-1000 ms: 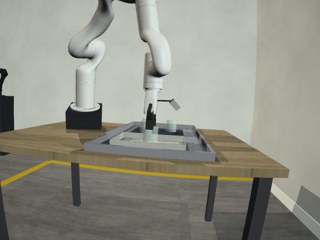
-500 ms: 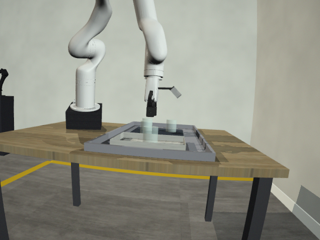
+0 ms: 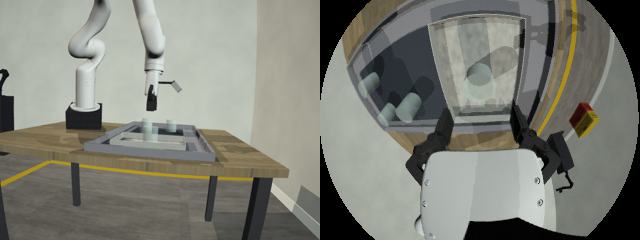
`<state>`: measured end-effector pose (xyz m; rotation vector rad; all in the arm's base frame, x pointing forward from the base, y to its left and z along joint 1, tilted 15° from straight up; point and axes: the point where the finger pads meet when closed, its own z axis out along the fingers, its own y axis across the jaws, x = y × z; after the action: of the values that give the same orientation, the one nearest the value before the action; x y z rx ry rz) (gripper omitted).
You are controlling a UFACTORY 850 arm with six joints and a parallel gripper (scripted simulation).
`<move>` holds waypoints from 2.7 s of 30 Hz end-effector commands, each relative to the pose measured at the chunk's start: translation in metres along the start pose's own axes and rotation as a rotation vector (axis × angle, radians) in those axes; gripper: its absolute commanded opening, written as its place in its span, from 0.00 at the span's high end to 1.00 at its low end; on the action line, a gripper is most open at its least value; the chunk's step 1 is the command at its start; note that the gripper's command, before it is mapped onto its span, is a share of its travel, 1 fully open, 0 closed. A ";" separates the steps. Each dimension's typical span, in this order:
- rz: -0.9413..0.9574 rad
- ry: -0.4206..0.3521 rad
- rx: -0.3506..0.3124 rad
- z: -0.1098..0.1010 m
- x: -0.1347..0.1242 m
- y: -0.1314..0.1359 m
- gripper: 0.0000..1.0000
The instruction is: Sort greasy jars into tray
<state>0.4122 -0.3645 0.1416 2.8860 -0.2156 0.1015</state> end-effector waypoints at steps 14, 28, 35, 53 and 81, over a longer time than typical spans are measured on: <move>0.000 0.001 0.001 -0.001 -0.015 -0.080 0.00; 0.000 0.001 0.001 -0.001 -0.033 -0.177 0.00; 0.000 0.001 0.001 -0.002 -0.041 -0.218 0.00; 0.000 0.001 0.001 -0.002 -0.066 -0.347 0.00; 0.000 0.001 0.001 0.053 -0.075 -0.396 0.00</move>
<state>0.3999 0.0135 -0.0045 2.8881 -0.2173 0.0479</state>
